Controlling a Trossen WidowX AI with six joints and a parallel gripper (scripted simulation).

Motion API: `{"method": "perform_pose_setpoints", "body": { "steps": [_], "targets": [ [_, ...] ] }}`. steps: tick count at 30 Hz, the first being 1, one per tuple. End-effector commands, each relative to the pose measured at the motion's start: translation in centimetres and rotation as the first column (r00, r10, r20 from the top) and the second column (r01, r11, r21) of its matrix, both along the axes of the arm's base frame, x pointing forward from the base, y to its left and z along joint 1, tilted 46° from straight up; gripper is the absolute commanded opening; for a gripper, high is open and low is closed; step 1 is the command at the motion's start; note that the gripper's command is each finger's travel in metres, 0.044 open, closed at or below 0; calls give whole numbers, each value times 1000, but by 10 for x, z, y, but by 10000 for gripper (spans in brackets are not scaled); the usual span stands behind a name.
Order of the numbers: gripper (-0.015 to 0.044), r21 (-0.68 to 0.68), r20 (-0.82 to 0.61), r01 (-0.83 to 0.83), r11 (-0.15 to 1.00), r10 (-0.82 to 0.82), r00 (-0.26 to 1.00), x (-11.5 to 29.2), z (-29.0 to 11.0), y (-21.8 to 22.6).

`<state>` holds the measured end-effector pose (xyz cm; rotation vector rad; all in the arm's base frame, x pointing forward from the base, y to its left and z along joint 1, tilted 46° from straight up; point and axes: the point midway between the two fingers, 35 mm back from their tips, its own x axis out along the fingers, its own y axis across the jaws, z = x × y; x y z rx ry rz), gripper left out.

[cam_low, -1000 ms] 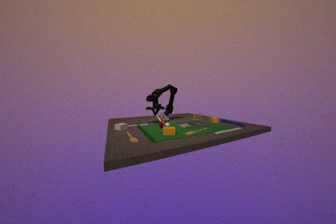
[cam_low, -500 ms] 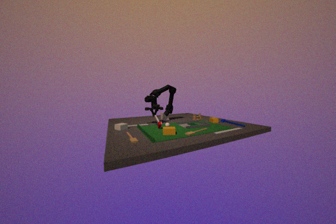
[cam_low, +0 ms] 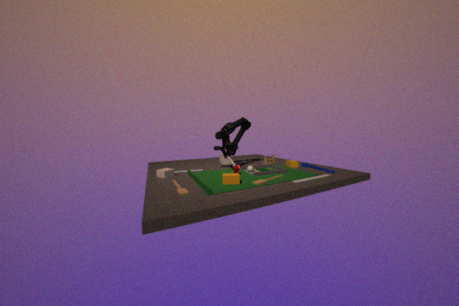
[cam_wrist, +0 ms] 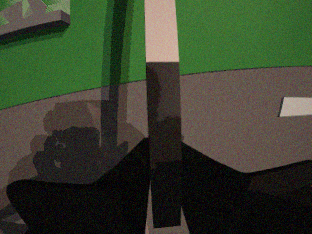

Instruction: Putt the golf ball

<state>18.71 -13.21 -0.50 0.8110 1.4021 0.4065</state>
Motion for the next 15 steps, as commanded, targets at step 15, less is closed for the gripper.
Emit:
{"method": "perform_pose_setpoints", "body": {
  "steps": [15],
  "targets": [
    [0,-1,-1,8,1000,-8,1000,-8,38,-34]
  ]
}}
